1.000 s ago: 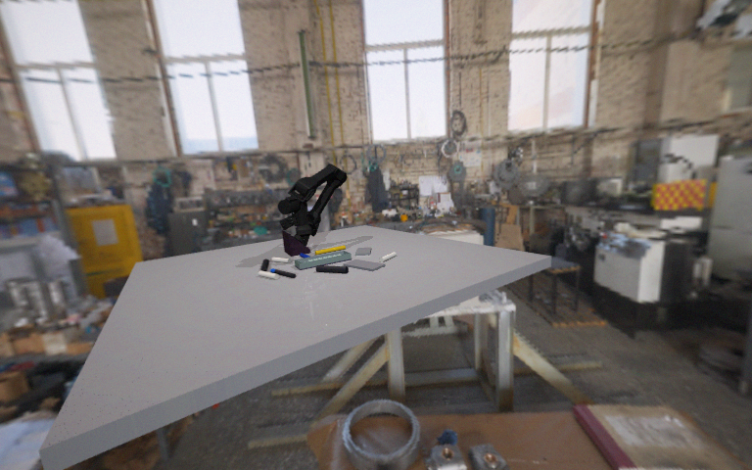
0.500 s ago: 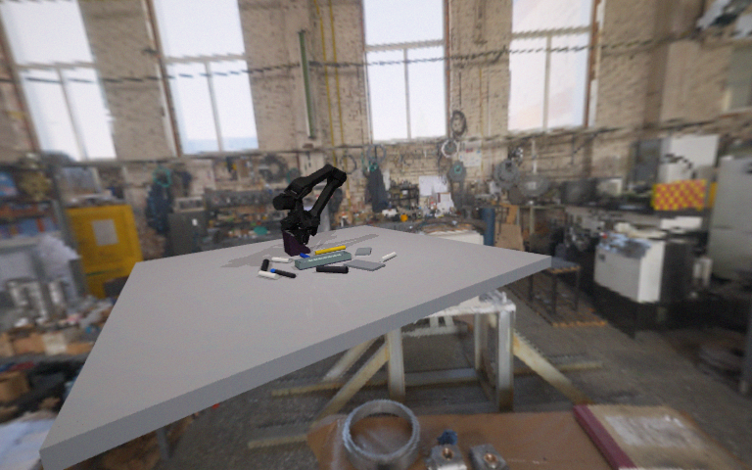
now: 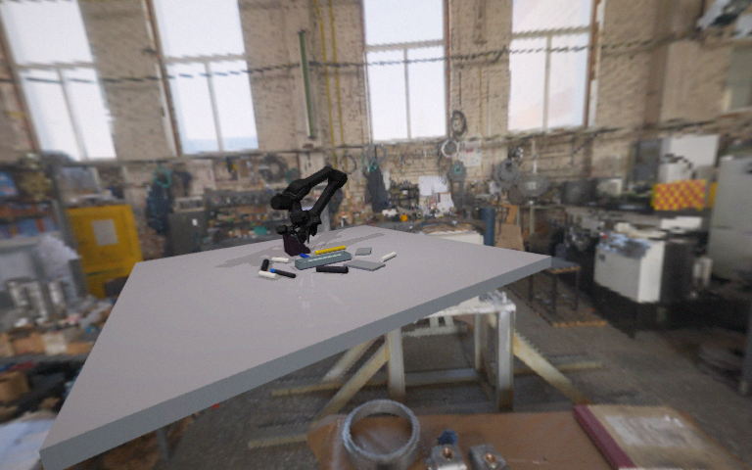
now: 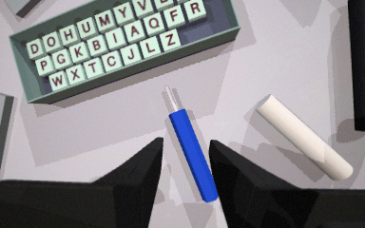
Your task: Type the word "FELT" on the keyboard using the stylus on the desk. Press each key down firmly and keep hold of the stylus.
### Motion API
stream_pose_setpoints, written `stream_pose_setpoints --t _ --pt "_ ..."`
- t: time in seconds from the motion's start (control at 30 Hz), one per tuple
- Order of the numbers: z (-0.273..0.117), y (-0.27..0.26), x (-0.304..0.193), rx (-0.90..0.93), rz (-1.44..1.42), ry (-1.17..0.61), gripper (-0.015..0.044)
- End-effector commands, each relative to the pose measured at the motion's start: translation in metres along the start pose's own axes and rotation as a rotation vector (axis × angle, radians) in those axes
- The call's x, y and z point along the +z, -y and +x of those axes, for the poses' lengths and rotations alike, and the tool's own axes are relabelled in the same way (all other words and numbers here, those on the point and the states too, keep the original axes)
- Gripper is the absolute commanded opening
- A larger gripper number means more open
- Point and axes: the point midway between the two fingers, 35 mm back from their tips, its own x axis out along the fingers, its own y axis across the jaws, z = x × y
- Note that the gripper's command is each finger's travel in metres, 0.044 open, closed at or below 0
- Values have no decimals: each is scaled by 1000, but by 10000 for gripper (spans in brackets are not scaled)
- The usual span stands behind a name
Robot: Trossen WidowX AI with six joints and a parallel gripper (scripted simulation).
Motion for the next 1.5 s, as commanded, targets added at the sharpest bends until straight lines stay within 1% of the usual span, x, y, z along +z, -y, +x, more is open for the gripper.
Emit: stream_pose_setpoints --t 0.0,0.5,1.47 --pt "1 -3 -8 25 -478 152 150" --pt "1 -3 -9 25 -478 152 150" --pt "18 0 -15 25 -478 152 150"
